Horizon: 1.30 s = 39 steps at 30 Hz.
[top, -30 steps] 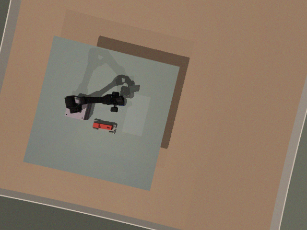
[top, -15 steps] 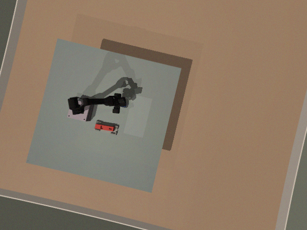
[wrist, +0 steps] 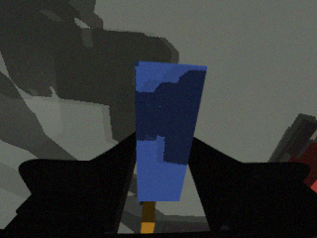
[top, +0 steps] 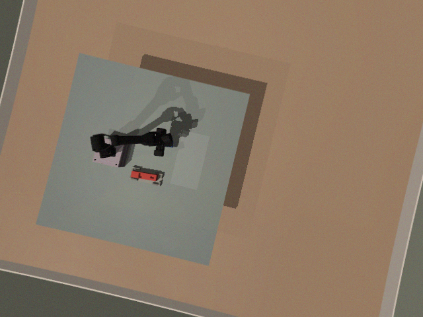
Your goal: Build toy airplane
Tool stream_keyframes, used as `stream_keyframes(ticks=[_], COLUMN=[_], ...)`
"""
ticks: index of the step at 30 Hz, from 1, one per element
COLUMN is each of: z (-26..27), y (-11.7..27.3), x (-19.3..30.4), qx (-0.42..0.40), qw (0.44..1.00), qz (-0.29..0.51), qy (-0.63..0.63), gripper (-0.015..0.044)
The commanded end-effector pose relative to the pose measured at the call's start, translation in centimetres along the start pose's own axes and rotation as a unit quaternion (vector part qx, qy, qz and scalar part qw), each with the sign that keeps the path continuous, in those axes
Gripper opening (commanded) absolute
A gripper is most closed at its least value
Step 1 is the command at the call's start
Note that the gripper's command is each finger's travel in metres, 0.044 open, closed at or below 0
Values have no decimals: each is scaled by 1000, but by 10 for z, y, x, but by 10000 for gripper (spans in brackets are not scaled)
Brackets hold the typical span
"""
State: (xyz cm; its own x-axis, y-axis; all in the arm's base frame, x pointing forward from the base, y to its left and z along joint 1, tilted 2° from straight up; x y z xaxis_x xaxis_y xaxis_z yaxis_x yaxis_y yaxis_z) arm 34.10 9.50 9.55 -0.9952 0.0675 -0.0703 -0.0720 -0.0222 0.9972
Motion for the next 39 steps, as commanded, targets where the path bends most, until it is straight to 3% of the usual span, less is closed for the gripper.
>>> stream_keyframes(ticks=[1, 31, 39], z=[1, 2, -13], y=[12, 107, 107], x=[-2, -4, -4], qx=[-3, 3, 4], qw=[1000, 1000, 999], qz=[-2, 5, 6], qy=[-2, 3, 36], gripper=[0, 0, 0])
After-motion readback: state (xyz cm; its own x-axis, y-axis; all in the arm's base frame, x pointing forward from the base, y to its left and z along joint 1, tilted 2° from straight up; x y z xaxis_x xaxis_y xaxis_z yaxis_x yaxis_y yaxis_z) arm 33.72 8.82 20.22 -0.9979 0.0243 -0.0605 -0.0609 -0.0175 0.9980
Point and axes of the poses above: the point midway between the two fingers, 35 mm back from their tips, its own y axis back along the fingers, its own z axis across the jaws, x = y × z, the point moved 9 cm from there along y, back along the fingers, and after that the axes turned 3 degrees about -y, right-handed, at the moved point
